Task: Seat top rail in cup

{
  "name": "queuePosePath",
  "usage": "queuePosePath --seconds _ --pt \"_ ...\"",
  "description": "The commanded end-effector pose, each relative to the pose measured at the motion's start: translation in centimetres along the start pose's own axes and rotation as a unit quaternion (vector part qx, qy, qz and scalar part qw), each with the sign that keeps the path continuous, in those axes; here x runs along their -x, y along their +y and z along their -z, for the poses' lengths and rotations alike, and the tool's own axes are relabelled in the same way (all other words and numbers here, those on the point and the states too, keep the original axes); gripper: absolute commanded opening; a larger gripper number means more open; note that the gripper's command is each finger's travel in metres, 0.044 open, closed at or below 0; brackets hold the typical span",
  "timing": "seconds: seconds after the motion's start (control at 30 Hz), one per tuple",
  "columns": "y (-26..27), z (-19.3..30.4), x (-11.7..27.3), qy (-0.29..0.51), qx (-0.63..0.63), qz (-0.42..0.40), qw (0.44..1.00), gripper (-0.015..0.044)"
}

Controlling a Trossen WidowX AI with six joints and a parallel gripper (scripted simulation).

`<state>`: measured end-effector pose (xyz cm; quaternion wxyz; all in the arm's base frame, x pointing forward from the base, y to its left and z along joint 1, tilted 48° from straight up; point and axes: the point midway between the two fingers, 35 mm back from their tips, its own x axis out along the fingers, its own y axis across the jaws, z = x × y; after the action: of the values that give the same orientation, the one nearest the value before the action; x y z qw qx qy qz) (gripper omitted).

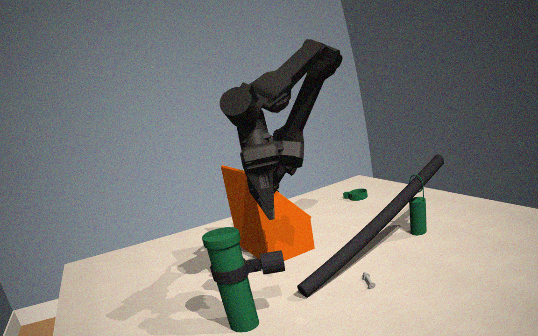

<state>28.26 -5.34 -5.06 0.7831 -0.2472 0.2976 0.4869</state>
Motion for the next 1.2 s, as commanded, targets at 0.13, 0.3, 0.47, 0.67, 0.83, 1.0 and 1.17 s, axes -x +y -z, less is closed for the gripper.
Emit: queuePosePath --seconds 0.13,0.3,0.47,0.67,0.83,1.0,1.17 --pt "1.4 0.5 -3.1 0.005 0.011 -0.001 1.000 0.0440" --pt "2.7 0.5 -4.9 0.003 0.011 -0.001 1.000 0.0440" --pt "2.6 0.5 -5.2 0.004 0.011 -0.001 1.000 0.0440" --pt "2.5 0.5 -6.1 0.004 0.011 -0.001 1.000 0.0440" --pt "2.5 0.5 -6.9 0.005 0.011 -0.001 1.000 0.0440" --pt "2.4 0.5 -7.8 0.005 0.011 -0.001 1.000 0.0440" --pt "2.4 0.5 -8.6 0.005 0.011 -0.001 1.000 0.0440"
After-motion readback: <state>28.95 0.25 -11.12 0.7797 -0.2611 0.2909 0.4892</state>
